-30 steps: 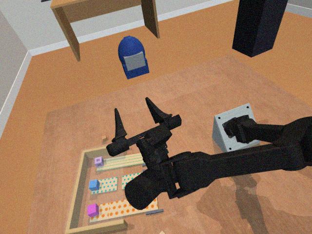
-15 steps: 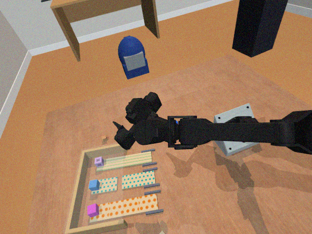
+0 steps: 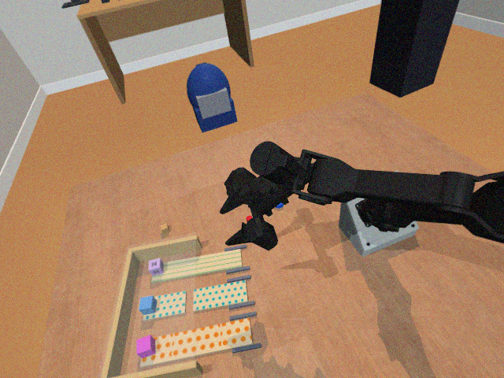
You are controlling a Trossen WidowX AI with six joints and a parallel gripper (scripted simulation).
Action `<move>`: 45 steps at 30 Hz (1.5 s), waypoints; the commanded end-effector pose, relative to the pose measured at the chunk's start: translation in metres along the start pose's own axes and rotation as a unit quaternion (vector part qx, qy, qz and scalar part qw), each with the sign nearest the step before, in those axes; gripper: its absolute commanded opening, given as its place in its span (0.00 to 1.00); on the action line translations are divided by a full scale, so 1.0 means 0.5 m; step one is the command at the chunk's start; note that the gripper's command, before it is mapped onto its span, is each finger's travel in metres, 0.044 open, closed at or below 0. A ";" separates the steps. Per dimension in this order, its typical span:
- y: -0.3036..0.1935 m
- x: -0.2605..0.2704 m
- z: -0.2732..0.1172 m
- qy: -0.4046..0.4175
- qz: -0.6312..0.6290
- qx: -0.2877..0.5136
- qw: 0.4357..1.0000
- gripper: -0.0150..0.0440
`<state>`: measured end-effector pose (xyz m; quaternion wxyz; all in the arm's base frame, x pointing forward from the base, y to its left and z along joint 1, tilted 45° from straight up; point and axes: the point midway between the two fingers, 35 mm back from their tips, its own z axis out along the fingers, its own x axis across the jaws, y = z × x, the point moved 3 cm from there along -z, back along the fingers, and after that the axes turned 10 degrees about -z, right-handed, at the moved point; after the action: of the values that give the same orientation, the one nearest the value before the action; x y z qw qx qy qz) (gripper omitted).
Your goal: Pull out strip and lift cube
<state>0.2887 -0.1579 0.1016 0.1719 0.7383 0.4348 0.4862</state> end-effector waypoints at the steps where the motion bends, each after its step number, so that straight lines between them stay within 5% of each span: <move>1: -0.023 0.019 -0.024 0.070 -0.020 -0.007 0.997 0.93; 9: -0.023 0.019 -0.024 0.070 -0.020 -0.007 0.997 0.93; 24: -0.032 -0.074 0.155 0.046 0.028 0.260 0.964 0.26; 34: -0.107 -0.091 0.233 0.072 0.047 0.462 0.883 0.25; 45: -0.117 -0.087 0.235 0.073 0.047 0.466 0.881 0.25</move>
<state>0.3537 -0.1391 -0.0184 -0.2521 0.7172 0.5825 0.2876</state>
